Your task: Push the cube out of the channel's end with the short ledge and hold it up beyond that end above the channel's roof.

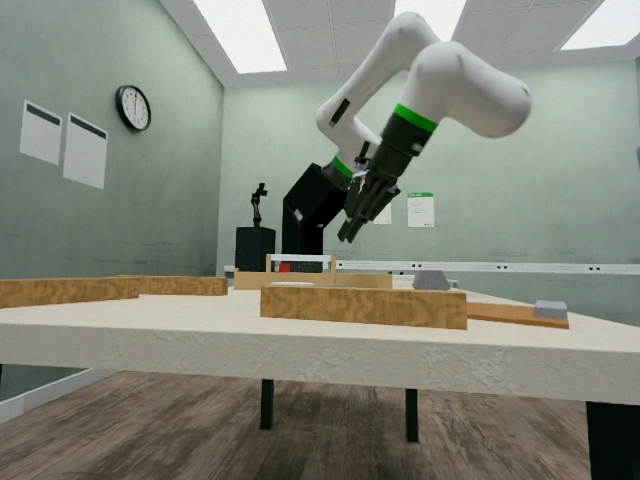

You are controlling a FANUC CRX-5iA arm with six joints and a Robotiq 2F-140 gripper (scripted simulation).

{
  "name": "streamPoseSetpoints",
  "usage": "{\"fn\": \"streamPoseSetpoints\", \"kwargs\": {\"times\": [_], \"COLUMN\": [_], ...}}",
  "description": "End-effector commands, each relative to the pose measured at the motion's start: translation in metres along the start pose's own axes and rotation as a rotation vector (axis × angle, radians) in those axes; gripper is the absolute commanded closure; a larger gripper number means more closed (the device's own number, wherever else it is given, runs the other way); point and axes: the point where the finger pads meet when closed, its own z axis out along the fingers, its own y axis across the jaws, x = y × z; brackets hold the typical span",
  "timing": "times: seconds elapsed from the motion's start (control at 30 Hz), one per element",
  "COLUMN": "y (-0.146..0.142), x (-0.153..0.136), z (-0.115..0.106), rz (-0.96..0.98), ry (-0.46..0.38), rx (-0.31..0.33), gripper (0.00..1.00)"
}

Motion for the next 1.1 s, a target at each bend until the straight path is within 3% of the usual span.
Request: {"fn": "streamPoseSetpoints", "kwargs": {"times": [0.0,0.03,0.5,0.57,0.6,0.97,1.07], "y": [-0.004,-0.008,-0.031,-0.031,-0.039,-0.077,-0.08], "x": [0.002,0.003,0.002,0.002,0.001,0.006,0.006], "z": [0.011,0.019,0.03,0.03,0.029,0.02,0.019], "rz": [0.148,0.298,1.014,1.014,1.17,1.713,1.744], "ry": [-0.065,-0.111,-0.293,-0.293,-0.324,-0.411,-0.415], "rx": [-0.043,-0.1,-0.393,-0.393,-0.464,-0.745,-0.763], "gripper": [0.9,0.9,0.9,0.9,0.9,0.9,0.9]}}
